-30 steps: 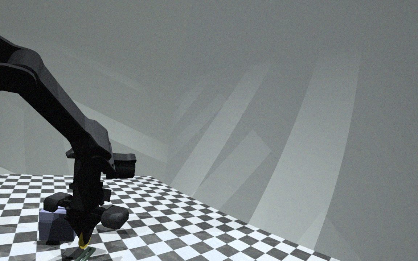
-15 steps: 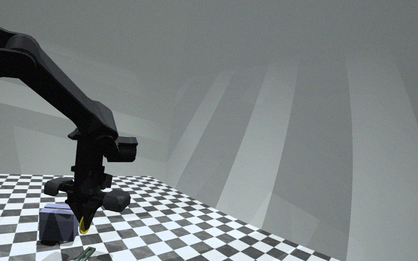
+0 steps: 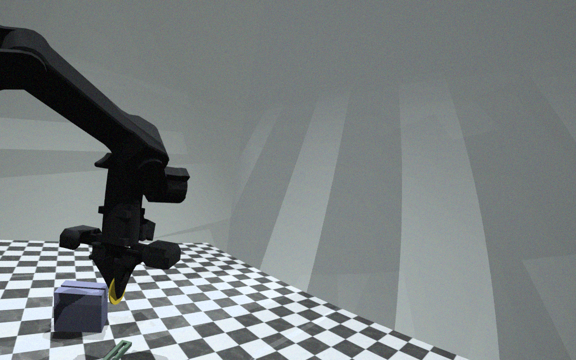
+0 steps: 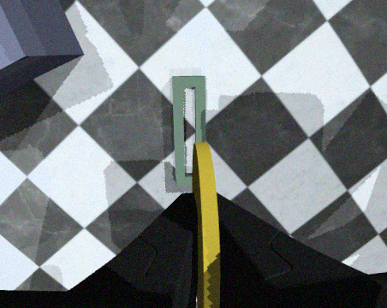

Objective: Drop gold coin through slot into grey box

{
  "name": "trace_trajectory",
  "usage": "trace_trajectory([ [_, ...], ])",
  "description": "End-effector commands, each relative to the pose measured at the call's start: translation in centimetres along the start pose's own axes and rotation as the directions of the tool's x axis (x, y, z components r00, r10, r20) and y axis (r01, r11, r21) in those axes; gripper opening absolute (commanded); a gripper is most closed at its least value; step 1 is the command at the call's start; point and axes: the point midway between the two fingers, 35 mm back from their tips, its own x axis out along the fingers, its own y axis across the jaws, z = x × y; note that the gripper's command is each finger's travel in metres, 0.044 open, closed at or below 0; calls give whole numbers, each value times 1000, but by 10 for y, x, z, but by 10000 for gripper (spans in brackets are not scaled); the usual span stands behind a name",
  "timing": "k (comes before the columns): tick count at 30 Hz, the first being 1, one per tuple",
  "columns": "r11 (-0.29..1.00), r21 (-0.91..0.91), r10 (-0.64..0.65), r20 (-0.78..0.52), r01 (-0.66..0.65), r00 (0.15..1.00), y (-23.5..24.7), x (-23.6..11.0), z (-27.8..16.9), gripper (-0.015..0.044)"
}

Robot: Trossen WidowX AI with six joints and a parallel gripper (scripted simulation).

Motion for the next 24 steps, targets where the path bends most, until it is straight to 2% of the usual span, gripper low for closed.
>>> trace_trajectory([
  [1,999,48,-2,-7,3,1000,-1,-1,-1,0],
  [12,912,411,-2,-7,5,1000,0,-1,2,0],
  [24,673,740,-2,-6,6,1000,0,-2,5,0],
])
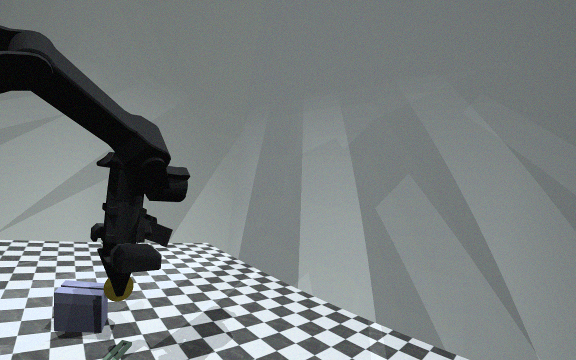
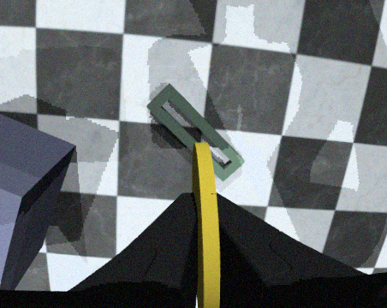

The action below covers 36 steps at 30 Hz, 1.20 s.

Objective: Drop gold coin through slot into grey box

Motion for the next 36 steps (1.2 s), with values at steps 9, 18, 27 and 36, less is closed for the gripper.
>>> trace_trajectory([
  [9,925,380,-3,-2,4,1000,2,0,2,0],
  [18,903,430,-2,-2,2,1000,7,0,1,0],
  [27,903,429,5,0,-4,1000,30,-1,-2,0],
  [36,904,427,9,0,-8,1000,53,-1,-7,0],
])
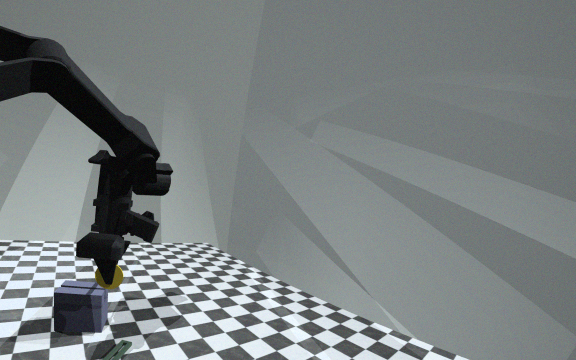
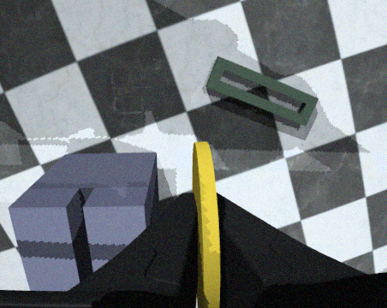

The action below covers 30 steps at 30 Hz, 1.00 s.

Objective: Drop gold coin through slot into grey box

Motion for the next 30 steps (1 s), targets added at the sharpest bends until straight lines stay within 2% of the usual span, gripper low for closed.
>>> trace_trajectory([
  [1,1000,1,1,-8,-1,1000,8,2,-8,0],
  [30,1000,-2,-6,-7,6,1000,52,3,-58,4],
])
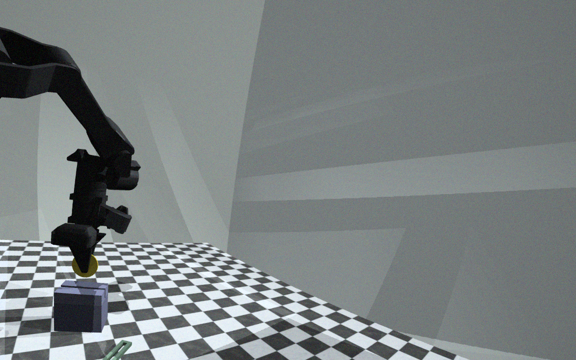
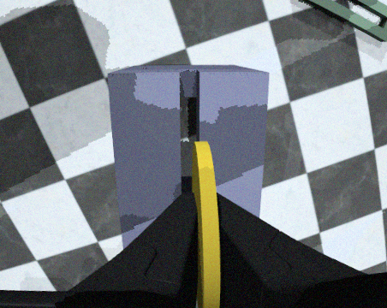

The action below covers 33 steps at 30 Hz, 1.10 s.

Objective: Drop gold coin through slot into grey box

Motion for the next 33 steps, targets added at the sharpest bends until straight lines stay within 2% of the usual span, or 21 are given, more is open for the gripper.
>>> trace_trajectory([
  [1,1000,4,0,-4,0,1000,0,1,-1,0],
  [33,1000,4,1,4,-1,1000,2,2,-3,0],
])
